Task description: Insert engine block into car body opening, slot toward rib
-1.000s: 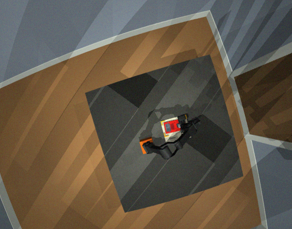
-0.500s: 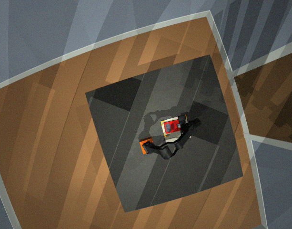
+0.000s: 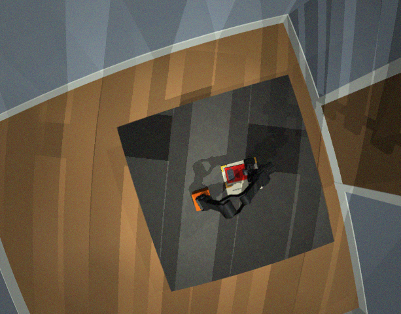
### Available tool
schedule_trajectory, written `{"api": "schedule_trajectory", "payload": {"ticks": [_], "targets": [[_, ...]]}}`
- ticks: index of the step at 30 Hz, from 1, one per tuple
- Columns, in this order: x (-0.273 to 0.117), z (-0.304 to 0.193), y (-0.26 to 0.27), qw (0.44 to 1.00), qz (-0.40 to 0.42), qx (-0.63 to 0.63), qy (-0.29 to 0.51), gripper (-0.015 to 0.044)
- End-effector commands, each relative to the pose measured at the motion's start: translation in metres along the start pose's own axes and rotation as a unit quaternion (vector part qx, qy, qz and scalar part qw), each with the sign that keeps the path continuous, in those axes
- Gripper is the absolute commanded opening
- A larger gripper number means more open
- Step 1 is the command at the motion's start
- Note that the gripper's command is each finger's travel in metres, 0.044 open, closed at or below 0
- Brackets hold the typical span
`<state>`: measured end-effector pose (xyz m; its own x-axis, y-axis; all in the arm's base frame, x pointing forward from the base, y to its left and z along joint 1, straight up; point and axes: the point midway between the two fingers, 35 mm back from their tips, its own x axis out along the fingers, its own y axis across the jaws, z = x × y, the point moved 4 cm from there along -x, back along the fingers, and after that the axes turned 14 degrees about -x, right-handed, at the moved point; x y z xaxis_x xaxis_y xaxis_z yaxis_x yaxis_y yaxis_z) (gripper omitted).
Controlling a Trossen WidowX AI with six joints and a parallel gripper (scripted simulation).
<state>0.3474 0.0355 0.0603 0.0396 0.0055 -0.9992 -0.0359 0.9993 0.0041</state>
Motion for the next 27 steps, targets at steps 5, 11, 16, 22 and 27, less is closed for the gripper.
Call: {"api": "schedule_trajectory", "payload": {"ticks": [5, 11, 16, 22, 27], "targets": [[0.0033, -0.0016, -0.0008, 1.000, -0.003, 0.002, 0.003, 0.0159], [0.0046, -0.0016, -0.0008, 1.000, -0.003, 0.006, 0.003, 0.0159], [0.0057, -0.0016, -0.0008, 1.000, -0.003, 0.006, 0.003, 0.0159], [0.0070, -0.0016, -0.0008, 1.000, -0.003, 0.005, 0.003, 0.0159], [0.0081, -0.0016, -0.0008, 1.000, -0.003, 0.005, 0.003, 0.0159]]}}
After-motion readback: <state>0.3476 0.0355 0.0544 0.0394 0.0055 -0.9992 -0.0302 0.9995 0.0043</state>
